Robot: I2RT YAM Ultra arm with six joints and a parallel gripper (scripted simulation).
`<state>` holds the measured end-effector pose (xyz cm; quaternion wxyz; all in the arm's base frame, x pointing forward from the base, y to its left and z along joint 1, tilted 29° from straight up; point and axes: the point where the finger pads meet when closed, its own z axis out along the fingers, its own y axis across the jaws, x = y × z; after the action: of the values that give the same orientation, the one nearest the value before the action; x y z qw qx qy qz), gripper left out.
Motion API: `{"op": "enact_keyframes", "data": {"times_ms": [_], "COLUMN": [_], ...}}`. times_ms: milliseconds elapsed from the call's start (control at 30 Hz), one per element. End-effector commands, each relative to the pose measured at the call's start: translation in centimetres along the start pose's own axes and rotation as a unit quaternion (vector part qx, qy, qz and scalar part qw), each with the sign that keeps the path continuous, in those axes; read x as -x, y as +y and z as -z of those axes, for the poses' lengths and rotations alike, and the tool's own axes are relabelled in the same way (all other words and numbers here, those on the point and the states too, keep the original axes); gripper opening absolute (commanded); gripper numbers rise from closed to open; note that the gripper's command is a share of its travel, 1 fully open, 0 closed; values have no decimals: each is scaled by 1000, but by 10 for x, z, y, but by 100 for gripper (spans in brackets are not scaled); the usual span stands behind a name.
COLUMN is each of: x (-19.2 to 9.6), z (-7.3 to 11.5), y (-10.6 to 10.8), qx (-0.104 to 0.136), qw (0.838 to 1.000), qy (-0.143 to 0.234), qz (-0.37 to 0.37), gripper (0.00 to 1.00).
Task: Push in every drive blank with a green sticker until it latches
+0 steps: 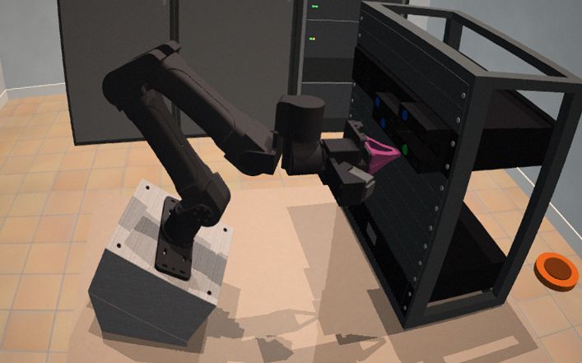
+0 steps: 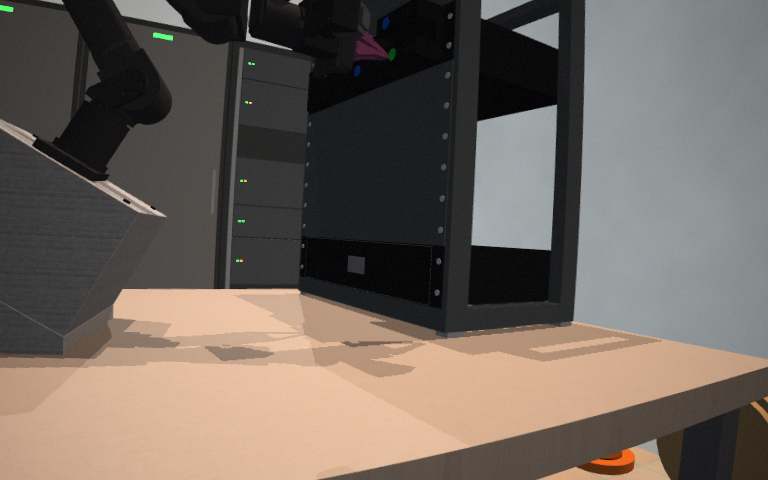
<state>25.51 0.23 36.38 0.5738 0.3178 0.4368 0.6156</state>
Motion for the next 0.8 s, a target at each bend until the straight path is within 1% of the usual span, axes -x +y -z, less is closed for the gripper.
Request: {"op": "enact_keyframes", "data": {"times_ms": [0, 33, 67, 133, 600, 767], "x": [5, 5, 3, 3, 5, 6], "z": [-6, -6, -2, -2, -2, -3], "y": [20, 20, 27, 28, 26, 23], "qx": [28, 28, 40, 40, 37, 28], "qw": [999, 999, 999, 998, 999, 999], "qy": [-18, -18, -17, -17, -20, -21], "qz": [28, 28, 33, 34, 33, 31], "gripper": [0, 0, 0, 0, 0, 0]}}
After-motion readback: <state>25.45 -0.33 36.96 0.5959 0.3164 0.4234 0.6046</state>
